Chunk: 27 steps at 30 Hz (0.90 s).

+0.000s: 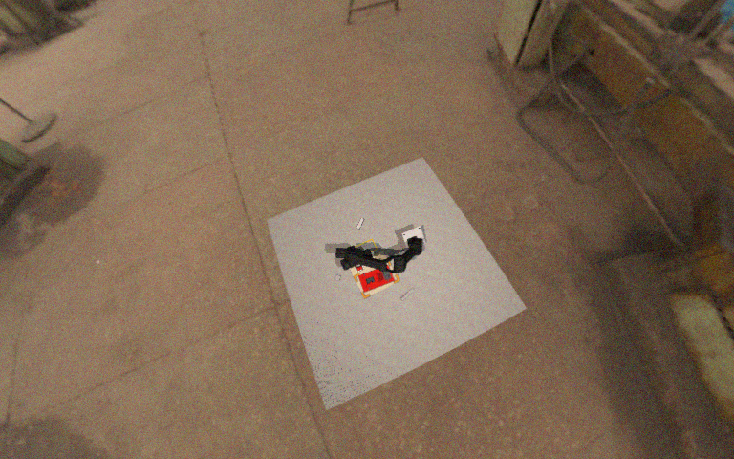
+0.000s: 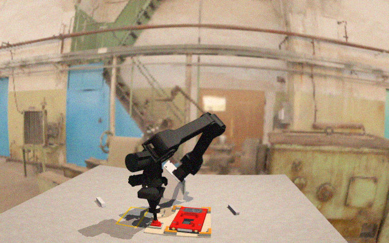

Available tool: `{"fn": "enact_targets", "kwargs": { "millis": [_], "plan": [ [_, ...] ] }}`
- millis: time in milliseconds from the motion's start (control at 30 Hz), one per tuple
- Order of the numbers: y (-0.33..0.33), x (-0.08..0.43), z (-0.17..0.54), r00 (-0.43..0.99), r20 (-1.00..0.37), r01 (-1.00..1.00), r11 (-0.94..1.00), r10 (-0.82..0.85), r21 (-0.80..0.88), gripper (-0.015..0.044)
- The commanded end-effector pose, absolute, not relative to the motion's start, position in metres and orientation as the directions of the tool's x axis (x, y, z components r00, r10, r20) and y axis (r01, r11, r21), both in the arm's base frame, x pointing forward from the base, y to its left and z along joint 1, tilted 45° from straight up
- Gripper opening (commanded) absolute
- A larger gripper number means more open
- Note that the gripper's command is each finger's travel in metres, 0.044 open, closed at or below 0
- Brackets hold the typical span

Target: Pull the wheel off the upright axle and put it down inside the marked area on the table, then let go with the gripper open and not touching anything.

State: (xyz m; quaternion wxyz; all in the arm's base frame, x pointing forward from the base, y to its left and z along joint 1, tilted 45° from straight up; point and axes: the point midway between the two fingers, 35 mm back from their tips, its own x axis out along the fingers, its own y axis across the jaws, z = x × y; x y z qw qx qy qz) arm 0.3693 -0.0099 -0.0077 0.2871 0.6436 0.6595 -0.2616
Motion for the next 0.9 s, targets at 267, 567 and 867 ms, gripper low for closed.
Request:
{"fn": "enact_targets", "kwargs": {
  "millis": [267, 567, 867],
  "plan": [
    [-0.0133, 0.3691, -0.0043, -0.008, -0.717, 0.999, 0.038, 0.697, 0.026, 0.0],
    [-0.0154, 0.3691, -0.0022, -0.007, -0.717, 0.999, 0.037, 0.697, 0.026, 0.0],
    [-0.0175, 0.3691, -0.0001, -0.007, -0.717, 0.999, 0.037, 0.697, 0.026, 0.0]
  ]
}}
